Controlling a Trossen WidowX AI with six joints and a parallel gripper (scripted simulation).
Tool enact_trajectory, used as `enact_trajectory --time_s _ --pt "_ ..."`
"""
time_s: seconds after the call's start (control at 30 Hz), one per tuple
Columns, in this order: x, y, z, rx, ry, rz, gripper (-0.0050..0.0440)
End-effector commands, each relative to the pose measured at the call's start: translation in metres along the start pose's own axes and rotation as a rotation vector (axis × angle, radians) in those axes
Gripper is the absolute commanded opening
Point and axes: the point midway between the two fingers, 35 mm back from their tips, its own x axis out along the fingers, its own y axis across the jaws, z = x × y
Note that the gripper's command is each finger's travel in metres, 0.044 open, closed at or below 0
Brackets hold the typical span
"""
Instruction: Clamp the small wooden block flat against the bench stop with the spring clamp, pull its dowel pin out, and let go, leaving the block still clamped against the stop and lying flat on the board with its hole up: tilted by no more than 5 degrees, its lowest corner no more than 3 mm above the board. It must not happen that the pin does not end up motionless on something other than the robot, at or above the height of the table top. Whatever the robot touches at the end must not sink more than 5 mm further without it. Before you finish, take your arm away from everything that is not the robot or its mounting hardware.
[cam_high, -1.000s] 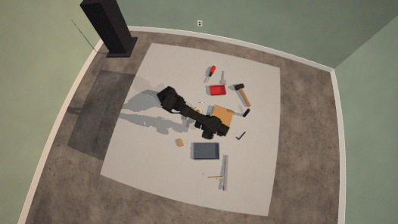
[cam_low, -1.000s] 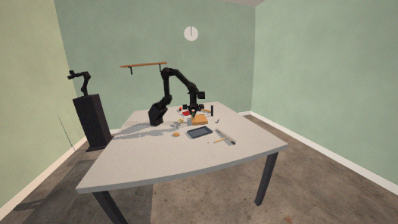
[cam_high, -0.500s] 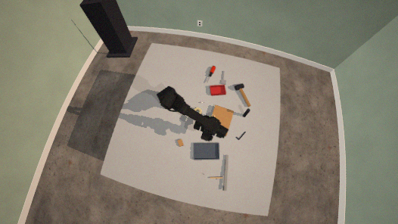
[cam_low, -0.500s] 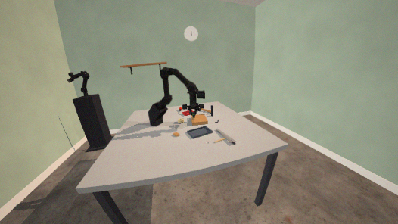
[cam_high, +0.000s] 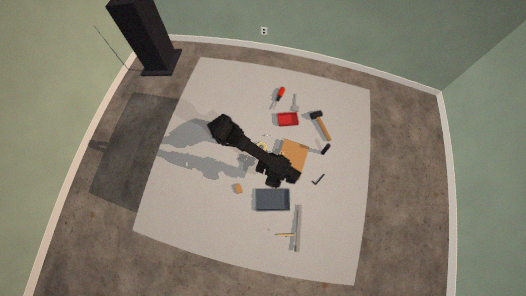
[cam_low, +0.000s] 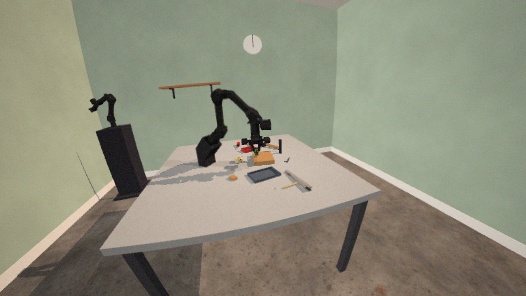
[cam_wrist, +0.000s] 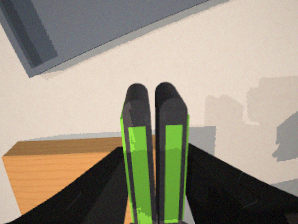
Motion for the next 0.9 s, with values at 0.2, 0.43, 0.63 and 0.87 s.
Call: enact_trajectory --time_s 0.2,0.43,0.63,0.87 --pt "0.009 -0.001 -0.001 -0.003 0.004 -0.006 0.0000" --pt "0.015 0.000 0.000 -0.003 0.004 -0.006 0.0000" --pt "0.020 0.000 0.000 -0.003 0.003 -0.005 0.0000" --pt "0.024 0.001 0.000 -0.003 0.003 -0.005 0.0000"
